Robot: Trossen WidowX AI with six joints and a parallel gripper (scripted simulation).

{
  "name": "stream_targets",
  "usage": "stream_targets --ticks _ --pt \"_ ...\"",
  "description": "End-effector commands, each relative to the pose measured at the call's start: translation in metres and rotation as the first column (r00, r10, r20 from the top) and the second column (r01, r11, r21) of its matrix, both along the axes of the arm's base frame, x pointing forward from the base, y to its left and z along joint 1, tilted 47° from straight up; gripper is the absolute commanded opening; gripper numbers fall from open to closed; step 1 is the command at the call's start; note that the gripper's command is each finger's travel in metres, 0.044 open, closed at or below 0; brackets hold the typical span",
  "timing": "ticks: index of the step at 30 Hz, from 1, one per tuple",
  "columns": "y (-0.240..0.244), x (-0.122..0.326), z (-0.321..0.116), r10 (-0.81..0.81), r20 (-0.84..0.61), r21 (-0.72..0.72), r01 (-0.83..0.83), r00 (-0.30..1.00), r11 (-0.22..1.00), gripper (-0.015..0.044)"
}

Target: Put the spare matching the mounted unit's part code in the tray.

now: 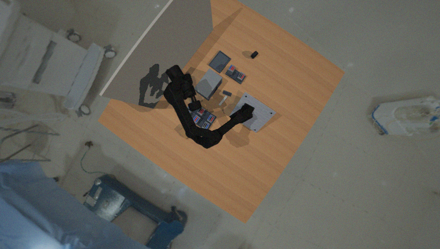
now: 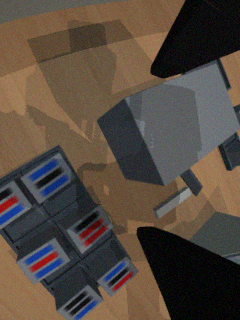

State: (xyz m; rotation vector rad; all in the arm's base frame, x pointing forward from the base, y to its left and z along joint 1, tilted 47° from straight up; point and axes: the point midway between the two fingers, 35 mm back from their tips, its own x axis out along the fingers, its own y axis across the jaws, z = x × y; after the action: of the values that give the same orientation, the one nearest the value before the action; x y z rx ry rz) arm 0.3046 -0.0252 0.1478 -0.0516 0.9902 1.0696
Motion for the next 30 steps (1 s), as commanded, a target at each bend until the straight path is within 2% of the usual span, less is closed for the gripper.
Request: stream_targets --ticks 1,4,14,19,20,30 --pt "0.050 -0.049 0.009 0.335 0.319 -0.092 -0.323 0.886 0.942 0.0440" --pt "0.061 -0.062 0.009 0.410 0.389 -0.130 -0.392 0.825 0.911 0.0440" --pt "0.061 -0.062 0.009 0.410 0.389 -0.130 -0.392 0.825 0.911 0.0440" --pt "0.082 -0.057 -0.007 0.411 0.389 -0.131 -0.391 0.825 0.911 0.0309" --pt "0.088 -0.056 -0.010 0.410 0.390 -0.131 -0.391 0.825 0.911 0.0300" --pt "0.093 -0.055 -0.014 0.410 0.391 -0.129 -0.391 0.824 0.911 0.0300"
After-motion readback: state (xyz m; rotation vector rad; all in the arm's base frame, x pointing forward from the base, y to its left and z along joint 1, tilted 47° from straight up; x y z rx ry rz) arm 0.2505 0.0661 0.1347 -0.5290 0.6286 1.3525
